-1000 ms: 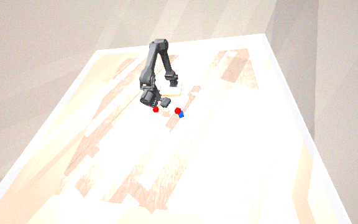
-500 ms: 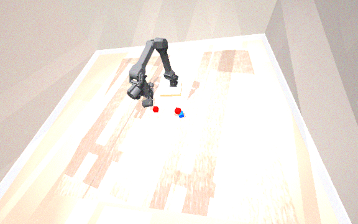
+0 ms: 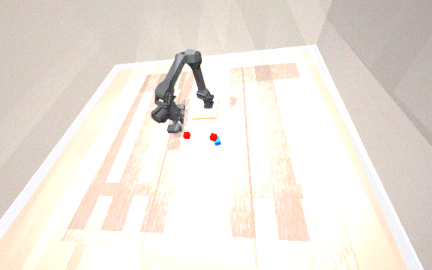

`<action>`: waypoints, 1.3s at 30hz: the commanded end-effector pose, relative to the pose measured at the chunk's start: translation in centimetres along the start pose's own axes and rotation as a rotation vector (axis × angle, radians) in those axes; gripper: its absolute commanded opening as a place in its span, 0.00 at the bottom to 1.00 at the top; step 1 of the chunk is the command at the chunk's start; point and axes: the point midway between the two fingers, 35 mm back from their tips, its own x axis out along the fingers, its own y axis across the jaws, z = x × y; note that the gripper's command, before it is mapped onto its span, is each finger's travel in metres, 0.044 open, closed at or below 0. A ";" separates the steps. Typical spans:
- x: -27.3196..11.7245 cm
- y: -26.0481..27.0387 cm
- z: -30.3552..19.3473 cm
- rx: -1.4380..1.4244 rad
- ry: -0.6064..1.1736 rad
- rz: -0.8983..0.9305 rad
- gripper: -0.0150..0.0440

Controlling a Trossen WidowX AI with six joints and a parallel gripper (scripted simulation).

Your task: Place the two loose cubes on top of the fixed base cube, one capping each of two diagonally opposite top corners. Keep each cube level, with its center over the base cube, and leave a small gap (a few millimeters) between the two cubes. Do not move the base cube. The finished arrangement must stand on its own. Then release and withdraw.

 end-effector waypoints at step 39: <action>9.3 -0.5 -0.2 0.008 0.007 -0.015 0.66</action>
